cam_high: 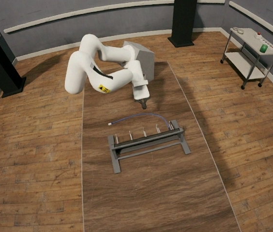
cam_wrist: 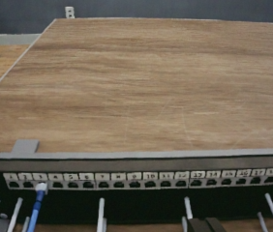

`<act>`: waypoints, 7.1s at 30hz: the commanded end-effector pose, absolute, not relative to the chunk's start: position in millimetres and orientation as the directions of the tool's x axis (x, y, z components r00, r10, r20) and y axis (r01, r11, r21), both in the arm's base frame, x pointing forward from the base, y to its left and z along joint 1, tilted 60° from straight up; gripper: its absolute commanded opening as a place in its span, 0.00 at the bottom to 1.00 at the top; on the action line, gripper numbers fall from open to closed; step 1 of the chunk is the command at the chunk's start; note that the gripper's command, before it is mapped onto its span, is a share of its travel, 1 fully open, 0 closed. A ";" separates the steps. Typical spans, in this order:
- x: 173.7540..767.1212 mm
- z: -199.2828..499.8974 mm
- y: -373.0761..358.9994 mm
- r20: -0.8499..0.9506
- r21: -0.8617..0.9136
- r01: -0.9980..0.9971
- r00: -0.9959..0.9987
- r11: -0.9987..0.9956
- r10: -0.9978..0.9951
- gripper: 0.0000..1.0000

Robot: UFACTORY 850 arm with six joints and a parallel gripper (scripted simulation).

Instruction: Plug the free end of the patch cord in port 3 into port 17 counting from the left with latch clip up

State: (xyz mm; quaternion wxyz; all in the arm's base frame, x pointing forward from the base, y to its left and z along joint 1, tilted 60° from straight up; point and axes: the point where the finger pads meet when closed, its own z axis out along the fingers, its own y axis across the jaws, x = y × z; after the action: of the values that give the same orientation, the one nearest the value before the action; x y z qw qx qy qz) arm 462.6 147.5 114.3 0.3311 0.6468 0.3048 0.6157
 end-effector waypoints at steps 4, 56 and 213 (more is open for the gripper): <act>462.1 142.6 127.3 0.595 0.804 -0.012 0.055 -0.595 0.802 0.00; 510.2 175.2 99.9 0.595 0.804 -0.012 0.055 -0.595 0.802 0.00; 509.0 255.5 40.4 0.595 0.804 -0.012 0.055 -0.595 0.802 0.00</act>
State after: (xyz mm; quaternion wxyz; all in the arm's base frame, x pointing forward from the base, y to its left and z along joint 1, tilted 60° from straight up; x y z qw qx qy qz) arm 508.2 40.1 255.4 0.3305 0.6468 0.3054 0.6157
